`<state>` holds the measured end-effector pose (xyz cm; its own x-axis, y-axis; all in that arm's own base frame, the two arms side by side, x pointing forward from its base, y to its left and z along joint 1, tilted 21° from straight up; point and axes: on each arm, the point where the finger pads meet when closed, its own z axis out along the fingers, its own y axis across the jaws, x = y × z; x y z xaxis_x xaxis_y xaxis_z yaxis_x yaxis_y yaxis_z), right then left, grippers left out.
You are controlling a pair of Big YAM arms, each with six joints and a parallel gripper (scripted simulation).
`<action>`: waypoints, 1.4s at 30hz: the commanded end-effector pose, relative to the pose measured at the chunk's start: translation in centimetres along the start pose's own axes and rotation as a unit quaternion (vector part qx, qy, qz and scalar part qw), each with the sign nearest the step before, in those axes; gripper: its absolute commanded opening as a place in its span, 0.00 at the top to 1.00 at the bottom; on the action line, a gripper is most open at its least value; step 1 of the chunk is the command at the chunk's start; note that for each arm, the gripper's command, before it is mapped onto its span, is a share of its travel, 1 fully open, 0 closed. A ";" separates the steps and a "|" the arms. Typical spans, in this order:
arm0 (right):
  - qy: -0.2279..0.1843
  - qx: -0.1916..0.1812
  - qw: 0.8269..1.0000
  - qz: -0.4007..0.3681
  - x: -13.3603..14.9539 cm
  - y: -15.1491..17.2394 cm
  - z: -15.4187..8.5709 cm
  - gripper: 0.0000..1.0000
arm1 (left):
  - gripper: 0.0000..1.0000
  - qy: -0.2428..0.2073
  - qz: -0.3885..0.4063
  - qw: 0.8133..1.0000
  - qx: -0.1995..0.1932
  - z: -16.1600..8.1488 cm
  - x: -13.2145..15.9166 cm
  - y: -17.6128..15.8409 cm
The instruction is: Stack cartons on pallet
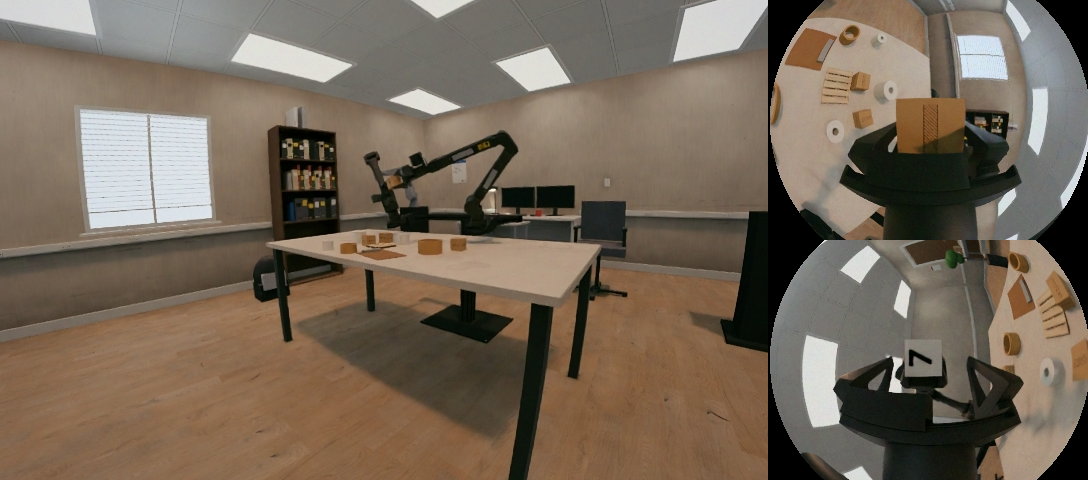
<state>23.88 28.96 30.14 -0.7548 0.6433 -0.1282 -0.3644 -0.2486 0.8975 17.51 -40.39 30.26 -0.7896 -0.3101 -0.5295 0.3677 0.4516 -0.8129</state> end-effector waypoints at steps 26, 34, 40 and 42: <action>-0.102 0.287 0.850 -0.431 -21.0 -2.0 1.9 0.00 | 0.46 -0.150 0.138 0.927 -0.316 -11.2 -18.6 26.8; -0.085 0.406 0.748 -0.518 -27.7 -0.2 -1.6 0.00 | 0.46 -0.156 0.134 0.875 -0.439 -20.4 -19.4 35.9; -0.060 0.476 0.680 -0.555 -31.0 1.6 -4.7 0.00 | 0.46 -0.156 0.119 0.841 -0.504 -26.4 -18.5 40.1; -0.050 0.493 0.667 -0.556 -31.7 1.4 -5.4 0.00 | 0.46 -0.167 0.119 0.834 -0.512 -27.7 -19.6 40.0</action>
<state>43.52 5.22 30.47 -0.2588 0.2248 -0.9394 -0.0821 0.9639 0.2533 34.11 5.32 13.78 -0.5099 -0.3120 -0.8017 -0.2763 0.9419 -0.1908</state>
